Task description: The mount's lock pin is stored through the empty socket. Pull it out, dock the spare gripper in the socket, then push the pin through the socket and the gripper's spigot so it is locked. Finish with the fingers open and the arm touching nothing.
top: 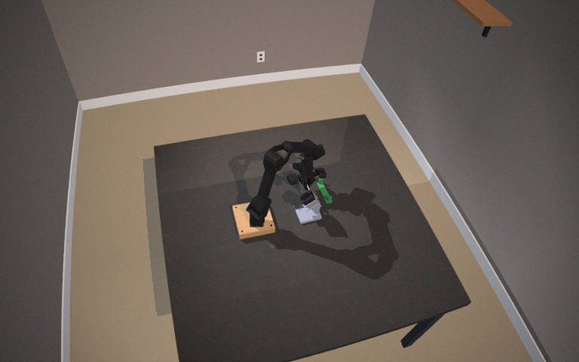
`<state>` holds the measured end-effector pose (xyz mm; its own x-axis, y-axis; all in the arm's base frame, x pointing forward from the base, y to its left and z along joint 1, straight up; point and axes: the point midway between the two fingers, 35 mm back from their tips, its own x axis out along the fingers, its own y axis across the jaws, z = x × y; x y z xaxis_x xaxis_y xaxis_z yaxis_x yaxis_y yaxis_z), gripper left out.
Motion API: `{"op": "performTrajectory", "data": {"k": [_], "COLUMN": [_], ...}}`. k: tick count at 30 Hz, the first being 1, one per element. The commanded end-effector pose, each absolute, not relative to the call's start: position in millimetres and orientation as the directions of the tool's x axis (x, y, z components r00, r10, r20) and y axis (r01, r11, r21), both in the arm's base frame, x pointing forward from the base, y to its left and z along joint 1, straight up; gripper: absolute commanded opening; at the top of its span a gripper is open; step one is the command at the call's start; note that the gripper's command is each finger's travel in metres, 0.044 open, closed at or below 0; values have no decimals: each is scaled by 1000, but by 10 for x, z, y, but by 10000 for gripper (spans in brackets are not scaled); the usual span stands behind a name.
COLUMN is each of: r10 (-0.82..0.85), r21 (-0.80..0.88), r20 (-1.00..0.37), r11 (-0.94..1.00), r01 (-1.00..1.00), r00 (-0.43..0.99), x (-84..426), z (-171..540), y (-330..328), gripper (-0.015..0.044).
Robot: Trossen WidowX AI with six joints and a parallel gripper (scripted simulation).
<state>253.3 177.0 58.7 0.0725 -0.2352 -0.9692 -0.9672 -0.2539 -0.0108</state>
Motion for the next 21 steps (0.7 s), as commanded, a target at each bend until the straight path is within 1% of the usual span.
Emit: {"op": "performTrajectory", "data": {"k": [1,21], "r10": [-232,-232], "r21": [-12,-9], "r20": [-970,-970], "r11": [-251,-250], "r01": [-968,-968], "r00": [72,69], "x": [2521,2542], "z": [458,490], "y": [1768,1657], "gripper": [0,0]}}
